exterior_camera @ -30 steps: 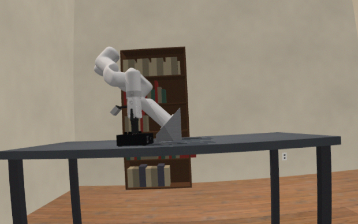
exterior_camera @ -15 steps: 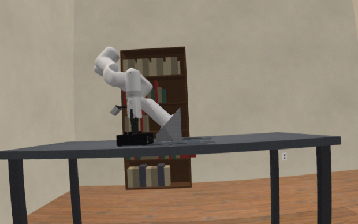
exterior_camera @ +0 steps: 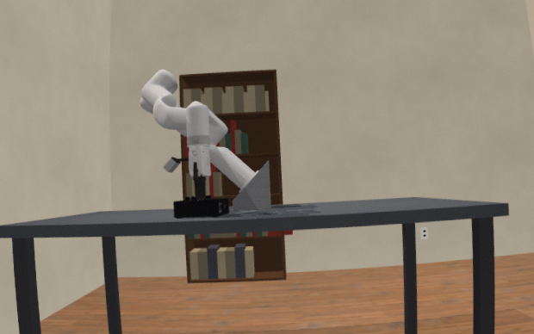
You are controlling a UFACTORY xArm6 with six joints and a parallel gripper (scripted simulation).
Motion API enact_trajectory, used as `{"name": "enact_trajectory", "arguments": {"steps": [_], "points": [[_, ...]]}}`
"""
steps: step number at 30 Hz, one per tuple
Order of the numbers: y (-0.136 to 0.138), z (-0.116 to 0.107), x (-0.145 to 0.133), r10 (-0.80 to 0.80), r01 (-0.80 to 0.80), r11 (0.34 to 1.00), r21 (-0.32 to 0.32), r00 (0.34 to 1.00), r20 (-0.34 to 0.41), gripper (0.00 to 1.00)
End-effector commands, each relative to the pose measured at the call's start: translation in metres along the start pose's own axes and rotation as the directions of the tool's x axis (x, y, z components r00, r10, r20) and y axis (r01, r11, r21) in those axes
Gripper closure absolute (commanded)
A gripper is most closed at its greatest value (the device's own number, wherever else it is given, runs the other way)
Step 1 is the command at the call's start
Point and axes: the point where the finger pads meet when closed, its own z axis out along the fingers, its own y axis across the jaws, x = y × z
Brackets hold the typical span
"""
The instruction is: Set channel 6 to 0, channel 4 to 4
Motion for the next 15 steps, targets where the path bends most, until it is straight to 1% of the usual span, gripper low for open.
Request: {"name": "enact_trajectory", "arguments": {"steps": [1, 15], "points": [[-0.0012, -0.0013, 0.0017, 0.001, -0.001, 1.000, 0.003, 1.000, 0.001, 1.00], [-0.0012, -0.0013, 0.0082, 0.001, -0.001, 1.000, 0.003, 1.000, 0.001, 1.00]]}}
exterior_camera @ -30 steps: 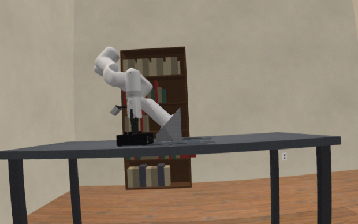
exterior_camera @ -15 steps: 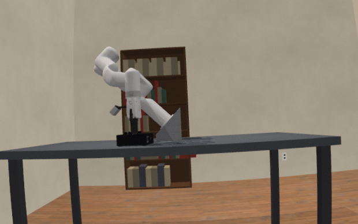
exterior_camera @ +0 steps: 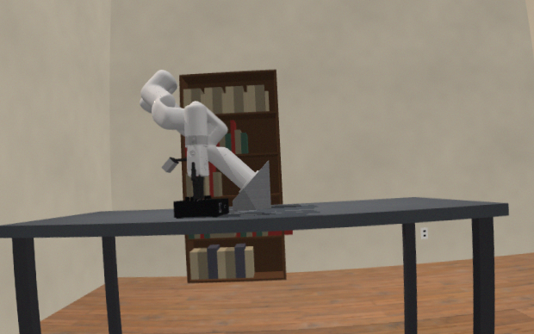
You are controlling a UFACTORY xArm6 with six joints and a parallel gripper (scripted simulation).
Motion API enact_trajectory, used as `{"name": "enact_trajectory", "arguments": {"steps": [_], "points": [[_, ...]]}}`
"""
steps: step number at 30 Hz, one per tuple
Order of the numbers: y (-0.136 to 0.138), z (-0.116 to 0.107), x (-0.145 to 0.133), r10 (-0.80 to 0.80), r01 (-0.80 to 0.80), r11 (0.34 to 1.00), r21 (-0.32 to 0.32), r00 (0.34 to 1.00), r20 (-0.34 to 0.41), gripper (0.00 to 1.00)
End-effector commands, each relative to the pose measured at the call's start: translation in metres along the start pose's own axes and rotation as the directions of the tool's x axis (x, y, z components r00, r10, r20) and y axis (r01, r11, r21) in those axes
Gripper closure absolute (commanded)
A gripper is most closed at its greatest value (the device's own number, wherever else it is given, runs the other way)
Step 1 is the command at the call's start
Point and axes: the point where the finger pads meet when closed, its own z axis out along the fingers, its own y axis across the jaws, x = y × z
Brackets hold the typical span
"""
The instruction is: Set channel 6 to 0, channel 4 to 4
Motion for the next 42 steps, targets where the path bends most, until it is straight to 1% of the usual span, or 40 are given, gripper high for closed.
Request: {"name": "enact_trajectory", "arguments": {"steps": [1, 26, 42], "points": [[-0.001, -0.001, 0.002, 0.001, -0.001, 1.000, 0.003, 1.000, 0.001, 1.00], [-0.001, -0.001, 0.015, 0.001, -0.001, 1.000, 0.003, 1.000, 0.001, 1.00], [-0.001, -0.001, 0.018, 0.001, -0.001, 1.000, 0.003, 1.000, 0.001, 1.00]]}}
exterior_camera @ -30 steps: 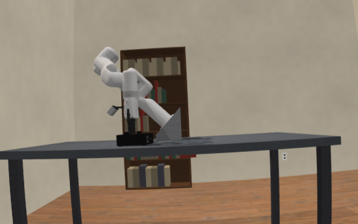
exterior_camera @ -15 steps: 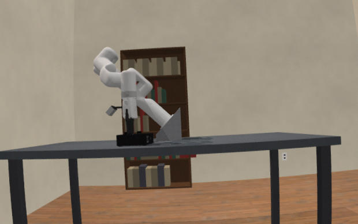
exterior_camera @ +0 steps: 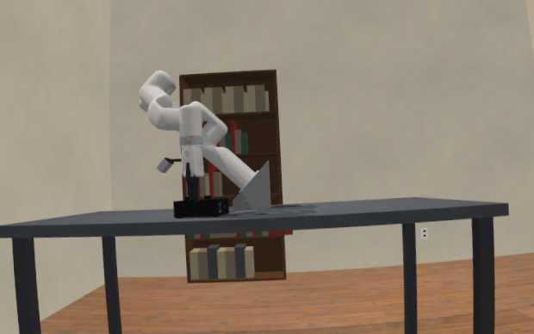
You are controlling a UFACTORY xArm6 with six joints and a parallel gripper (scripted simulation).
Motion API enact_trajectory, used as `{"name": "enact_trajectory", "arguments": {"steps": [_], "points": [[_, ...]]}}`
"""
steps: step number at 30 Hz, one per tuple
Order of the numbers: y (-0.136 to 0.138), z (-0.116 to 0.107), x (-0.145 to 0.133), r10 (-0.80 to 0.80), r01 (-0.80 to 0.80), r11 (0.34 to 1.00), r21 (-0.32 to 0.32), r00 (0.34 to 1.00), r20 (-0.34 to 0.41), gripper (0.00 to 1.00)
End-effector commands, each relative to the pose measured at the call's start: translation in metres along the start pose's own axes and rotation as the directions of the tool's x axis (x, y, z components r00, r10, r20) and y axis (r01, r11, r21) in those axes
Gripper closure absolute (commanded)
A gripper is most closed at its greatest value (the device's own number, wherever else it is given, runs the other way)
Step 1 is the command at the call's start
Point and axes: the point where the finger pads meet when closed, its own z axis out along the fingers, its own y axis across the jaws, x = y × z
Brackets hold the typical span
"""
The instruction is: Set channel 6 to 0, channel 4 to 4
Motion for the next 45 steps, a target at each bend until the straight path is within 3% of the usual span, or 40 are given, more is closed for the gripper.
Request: {"name": "enact_trajectory", "arguments": {"steps": [1, 45], "points": [[-0.0012, -0.0013, 0.0007, 0.001, -0.001, 1.000, 0.003, 1.000, 0.001, 1.00], [-0.0012, -0.0013, -0.0051, 0.001, -0.001, 1.000, 0.003, 1.000, 0.001, 1.00]]}}
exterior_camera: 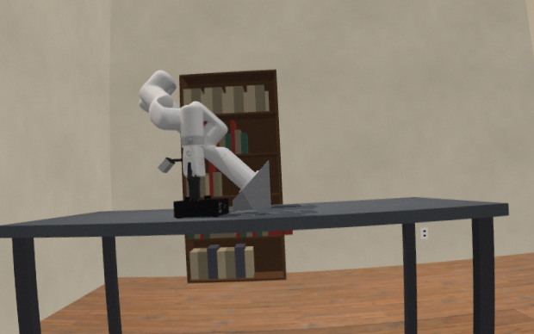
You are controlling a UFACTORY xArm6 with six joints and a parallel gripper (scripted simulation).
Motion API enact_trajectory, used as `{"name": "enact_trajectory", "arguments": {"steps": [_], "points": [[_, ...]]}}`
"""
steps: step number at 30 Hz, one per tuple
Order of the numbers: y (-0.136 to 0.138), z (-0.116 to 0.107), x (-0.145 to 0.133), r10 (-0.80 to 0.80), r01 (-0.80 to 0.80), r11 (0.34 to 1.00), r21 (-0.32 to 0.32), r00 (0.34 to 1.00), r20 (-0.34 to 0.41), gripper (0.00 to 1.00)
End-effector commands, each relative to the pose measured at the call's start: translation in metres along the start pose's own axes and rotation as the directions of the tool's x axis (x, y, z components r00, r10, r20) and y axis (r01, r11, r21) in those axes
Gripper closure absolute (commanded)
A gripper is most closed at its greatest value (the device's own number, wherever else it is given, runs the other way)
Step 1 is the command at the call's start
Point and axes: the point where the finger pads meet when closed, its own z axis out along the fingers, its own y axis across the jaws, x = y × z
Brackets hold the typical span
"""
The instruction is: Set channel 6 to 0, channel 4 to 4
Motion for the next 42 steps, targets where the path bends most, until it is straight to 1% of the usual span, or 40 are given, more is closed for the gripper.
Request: {"name": "enact_trajectory", "arguments": {"steps": [1, 5, 10, 12, 18, 22, 37, 38, 42], "points": [[-0.001, -0.001, 0.000, 0.001, -0.001, 1.000, 0.003, 1.000, 0.001, 1.00], [-0.001, -0.004, 0.000, 0.001, -0.001, 1.000, 0.003, 1.000, 0.001, 1.00], [-0.001, -0.016, 0.000, 0.001, -0.001, 1.000, 0.003, 1.000, 0.001, 1.00], [-0.001, -0.016, 0.000, 0.001, -0.001, 1.000, 0.003, 1.000, 0.001, 1.00], [-0.001, -0.033, 0.000, 0.001, -0.001, 1.000, 0.003, 1.000, 0.001, 1.00], [-0.001, -0.040, 0.000, 0.001, -0.001, 1.000, 0.003, 1.000, 0.001, 1.00], [-0.001, -0.041, 0.000, 0.001, -0.001, 1.000, 0.003, 1.000, 0.001, 1.00], [-0.001, -0.041, 0.000, 0.001, -0.001, 1.000, 0.003, 1.000, 0.001, 0.00], [-0.001, -0.044, 0.000, 0.001, -0.001, 1.000, 0.003, 1.000, 0.001, 0.00]]}}
